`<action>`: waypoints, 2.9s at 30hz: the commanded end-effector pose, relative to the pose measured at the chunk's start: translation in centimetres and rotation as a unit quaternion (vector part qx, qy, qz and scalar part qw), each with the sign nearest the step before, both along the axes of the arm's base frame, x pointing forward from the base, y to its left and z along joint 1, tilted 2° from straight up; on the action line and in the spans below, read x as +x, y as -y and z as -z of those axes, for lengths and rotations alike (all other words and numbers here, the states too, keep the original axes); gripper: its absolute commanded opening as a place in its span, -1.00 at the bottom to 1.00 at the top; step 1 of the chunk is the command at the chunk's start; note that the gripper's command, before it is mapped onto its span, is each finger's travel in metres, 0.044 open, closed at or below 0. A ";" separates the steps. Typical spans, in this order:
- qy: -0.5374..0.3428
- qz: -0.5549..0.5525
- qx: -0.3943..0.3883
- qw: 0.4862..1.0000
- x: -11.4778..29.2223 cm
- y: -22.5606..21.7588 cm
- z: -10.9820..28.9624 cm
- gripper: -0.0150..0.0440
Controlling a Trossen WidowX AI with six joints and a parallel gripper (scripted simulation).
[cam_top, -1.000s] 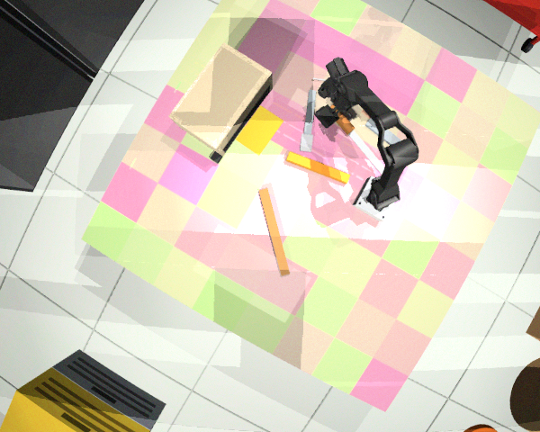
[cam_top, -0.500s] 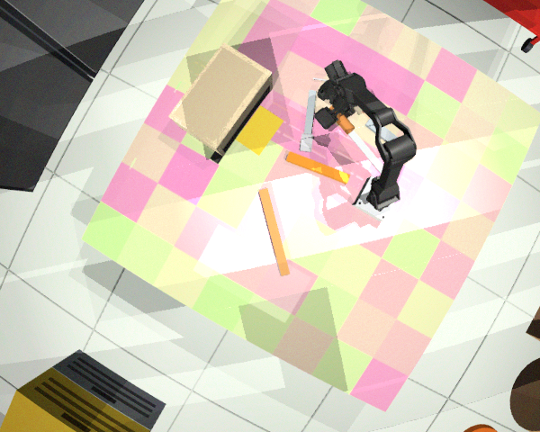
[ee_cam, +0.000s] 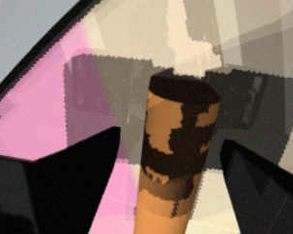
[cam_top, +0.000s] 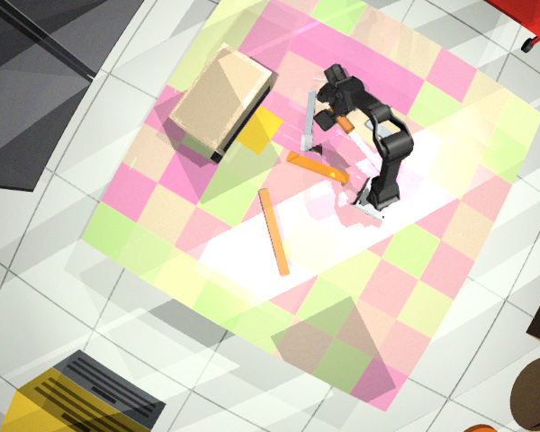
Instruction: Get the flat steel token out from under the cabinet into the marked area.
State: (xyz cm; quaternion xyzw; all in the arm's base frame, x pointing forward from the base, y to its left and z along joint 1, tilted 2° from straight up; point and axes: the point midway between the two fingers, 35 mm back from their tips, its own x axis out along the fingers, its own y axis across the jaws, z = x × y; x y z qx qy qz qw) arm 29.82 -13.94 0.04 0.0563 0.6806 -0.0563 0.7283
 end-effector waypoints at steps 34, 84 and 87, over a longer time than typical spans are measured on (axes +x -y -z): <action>-0.002 -0.001 -0.002 1.000 -0.3 -0.1 -1.7 -0.49; -0.002 -0.001 -0.002 1.000 -1.0 -0.6 -11.7 -0.49; -0.002 -0.001 -0.002 1.000 -1.0 -0.6 -12.3 -0.49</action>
